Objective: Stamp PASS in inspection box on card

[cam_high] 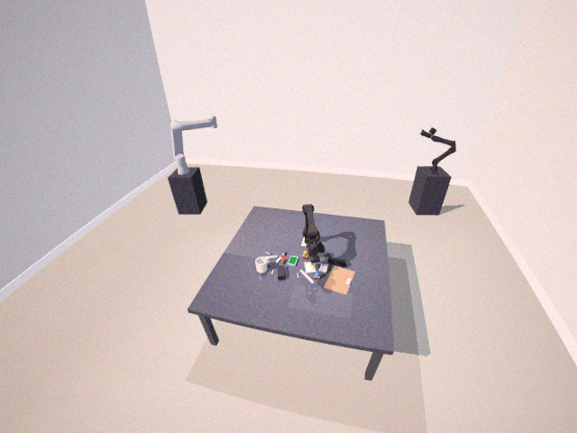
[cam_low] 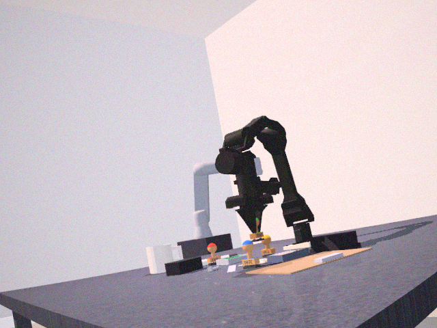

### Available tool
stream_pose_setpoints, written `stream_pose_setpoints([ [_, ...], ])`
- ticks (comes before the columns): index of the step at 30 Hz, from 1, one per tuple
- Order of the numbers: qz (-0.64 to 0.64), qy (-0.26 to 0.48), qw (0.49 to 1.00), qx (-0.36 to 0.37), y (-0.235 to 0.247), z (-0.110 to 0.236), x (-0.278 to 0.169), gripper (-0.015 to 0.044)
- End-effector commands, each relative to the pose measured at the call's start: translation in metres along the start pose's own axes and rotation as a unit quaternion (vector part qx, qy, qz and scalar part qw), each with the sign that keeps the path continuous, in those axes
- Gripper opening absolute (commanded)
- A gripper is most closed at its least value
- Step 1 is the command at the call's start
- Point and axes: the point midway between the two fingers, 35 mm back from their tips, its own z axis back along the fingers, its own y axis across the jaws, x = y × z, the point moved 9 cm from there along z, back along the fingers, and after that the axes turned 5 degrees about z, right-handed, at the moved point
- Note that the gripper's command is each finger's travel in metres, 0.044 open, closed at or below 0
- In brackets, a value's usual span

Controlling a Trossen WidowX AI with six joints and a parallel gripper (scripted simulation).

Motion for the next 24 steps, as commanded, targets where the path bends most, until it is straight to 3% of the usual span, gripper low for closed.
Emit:
stream_pose_setpoints([
  [1, 0.002, -0.002, 1.0, 0.002, 0.001, -0.004, 0.0, 0.0],
  [24, 0.003, -0.001, 1.0, 0.002, 0.0, -0.019, 0.0, 0.0],
])
